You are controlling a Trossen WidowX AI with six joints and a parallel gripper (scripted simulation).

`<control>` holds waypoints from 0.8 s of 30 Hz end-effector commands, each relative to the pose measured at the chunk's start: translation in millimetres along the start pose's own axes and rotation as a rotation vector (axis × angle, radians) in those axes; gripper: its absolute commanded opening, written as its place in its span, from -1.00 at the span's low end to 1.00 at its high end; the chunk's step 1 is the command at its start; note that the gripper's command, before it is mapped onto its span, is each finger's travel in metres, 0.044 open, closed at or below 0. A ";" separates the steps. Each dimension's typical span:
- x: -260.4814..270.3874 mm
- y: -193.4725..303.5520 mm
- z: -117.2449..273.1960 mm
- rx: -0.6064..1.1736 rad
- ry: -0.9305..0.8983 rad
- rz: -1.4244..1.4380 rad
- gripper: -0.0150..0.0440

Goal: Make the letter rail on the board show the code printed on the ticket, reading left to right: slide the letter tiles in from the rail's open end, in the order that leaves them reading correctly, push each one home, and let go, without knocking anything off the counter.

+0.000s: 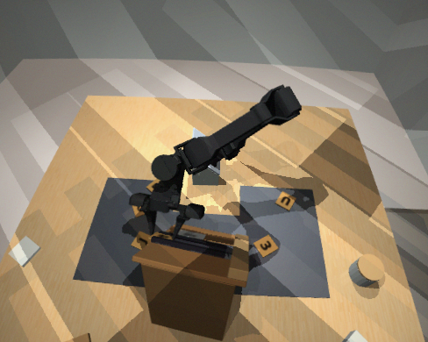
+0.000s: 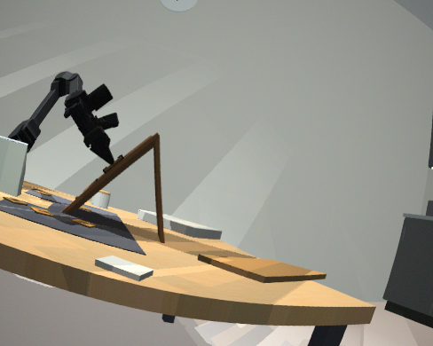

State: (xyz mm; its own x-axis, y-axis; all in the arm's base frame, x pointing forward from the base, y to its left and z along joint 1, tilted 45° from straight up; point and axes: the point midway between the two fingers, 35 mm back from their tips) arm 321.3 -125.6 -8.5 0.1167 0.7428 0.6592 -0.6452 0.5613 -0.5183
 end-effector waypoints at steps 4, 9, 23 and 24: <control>4.0 -0.3 0.0 -0.004 0.003 0.001 -0.49; 7.2 -0.5 -0.1 -0.004 0.003 0.001 -0.49; 15.2 -1.8 0.4 -0.004 0.003 0.000 -0.49; 15.8 -1.9 0.4 -0.004 0.002 0.000 -0.49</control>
Point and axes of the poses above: the point midway between the two fingers, 35 mm back from their tips, its own z axis back along the fingers, its own x axis across the jaws, y = z × x, and after that the axes turned 3 degrees about z, right-handed
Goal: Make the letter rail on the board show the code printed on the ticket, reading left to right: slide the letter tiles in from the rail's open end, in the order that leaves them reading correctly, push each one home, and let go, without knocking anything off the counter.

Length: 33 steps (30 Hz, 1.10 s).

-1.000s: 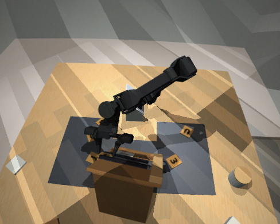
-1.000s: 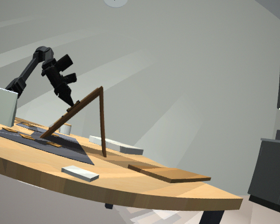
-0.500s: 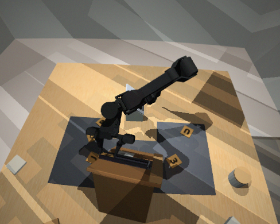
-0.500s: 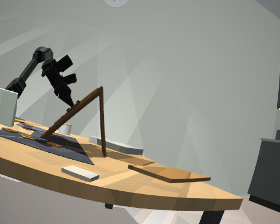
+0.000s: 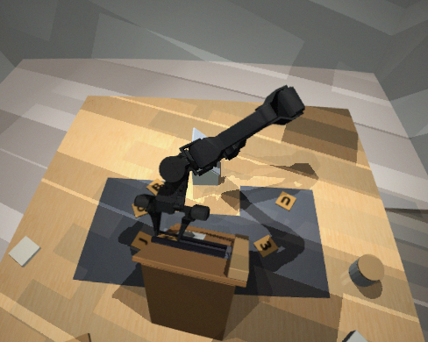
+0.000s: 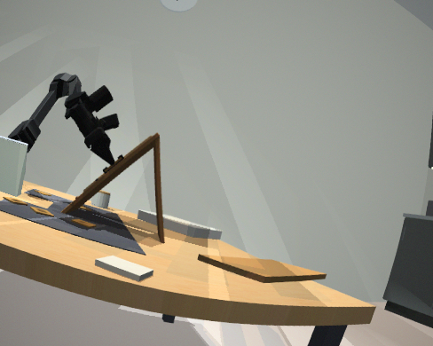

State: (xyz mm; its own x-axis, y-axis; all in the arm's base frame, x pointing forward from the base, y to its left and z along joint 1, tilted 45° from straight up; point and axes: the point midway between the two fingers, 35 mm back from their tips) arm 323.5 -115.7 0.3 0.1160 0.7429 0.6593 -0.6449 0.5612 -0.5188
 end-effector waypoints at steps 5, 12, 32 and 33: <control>5.3 -1.8 1.1 -0.003 0.003 0.000 -0.49; 9.5 -2.0 1.2 -0.003 0.003 0.000 -0.49; 22.0 -2.1 1.0 -0.003 0.002 -0.001 -0.49; 22.6 -2.1 1.0 -0.003 0.002 -0.001 -0.49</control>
Point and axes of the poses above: the point midway between the two fingers, 35 mm back from their tips, its own z axis back along the fingers, its own x axis across the jaws, y = z × x, and after that the axes turned 3 degrees about z, right-handed
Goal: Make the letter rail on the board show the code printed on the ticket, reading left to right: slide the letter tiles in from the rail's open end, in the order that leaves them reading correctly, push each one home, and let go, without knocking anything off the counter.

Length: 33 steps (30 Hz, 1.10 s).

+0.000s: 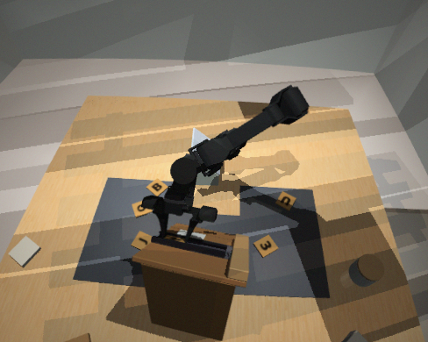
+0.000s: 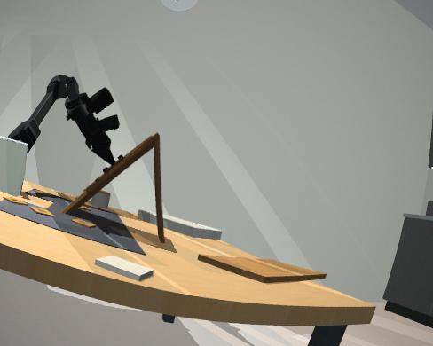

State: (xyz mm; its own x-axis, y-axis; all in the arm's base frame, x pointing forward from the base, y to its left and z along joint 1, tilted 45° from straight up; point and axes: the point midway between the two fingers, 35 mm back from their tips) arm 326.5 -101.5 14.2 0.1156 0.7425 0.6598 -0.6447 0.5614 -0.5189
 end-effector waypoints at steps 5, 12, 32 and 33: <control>5.7 -1.1 0.7 -0.003 0.003 -0.001 -0.49; 10.1 -1.3 0.7 -0.003 0.003 -0.001 -0.49; 22.7 -2.0 0.6 -0.002 0.002 -0.002 -0.49; 23.3 -2.0 0.6 -0.002 0.002 -0.002 -0.49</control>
Point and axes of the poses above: the point midway between the two fingers, 35 mm back from their tips, its own z axis back along the fingers, its own x axis across the jaws, y = z × x, and after that the axes turned 3 degrees about z, right-handed
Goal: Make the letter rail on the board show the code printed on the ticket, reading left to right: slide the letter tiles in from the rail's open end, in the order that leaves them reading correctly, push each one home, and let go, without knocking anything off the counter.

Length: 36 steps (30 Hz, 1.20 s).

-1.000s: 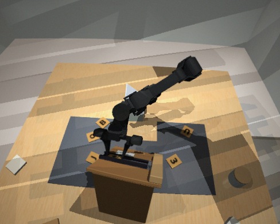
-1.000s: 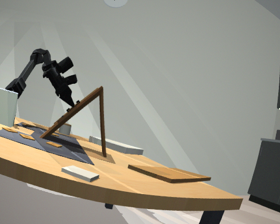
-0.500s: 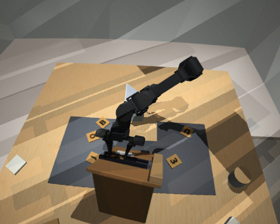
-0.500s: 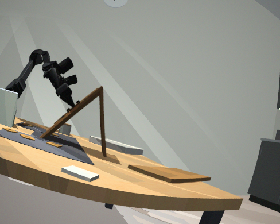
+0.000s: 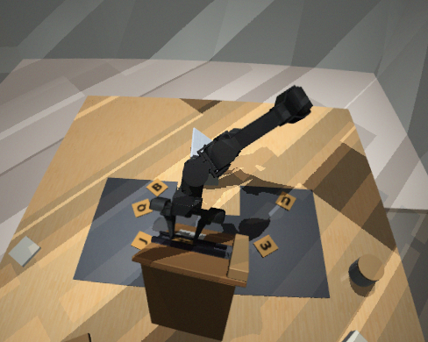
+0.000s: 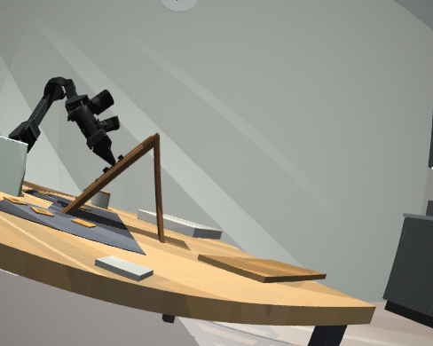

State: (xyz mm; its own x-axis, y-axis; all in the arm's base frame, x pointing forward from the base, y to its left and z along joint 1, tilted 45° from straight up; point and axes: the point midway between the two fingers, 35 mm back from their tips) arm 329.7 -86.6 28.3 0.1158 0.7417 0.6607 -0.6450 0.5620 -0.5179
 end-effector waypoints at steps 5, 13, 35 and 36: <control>5.7 -1.2 0.8 -0.003 0.003 -0.001 -0.49; 10.9 -1.4 0.8 -0.003 0.002 -0.001 -0.49; 25.2 -2.1 0.7 -0.003 0.002 -0.002 -0.49; 25.9 -2.1 0.7 -0.003 0.002 -0.002 -0.49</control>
State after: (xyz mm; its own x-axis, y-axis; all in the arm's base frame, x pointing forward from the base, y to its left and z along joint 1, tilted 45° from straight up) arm 333.3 -70.0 44.1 0.1159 0.7408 0.6616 -0.6453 0.5626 -0.5168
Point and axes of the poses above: the point midway between the two fingers, 35 mm back from their tips, its own z axis back along the fingers, its own x axis across the jaws, y = z × x, and after that the axes turned 3 degrees about z, right-handed
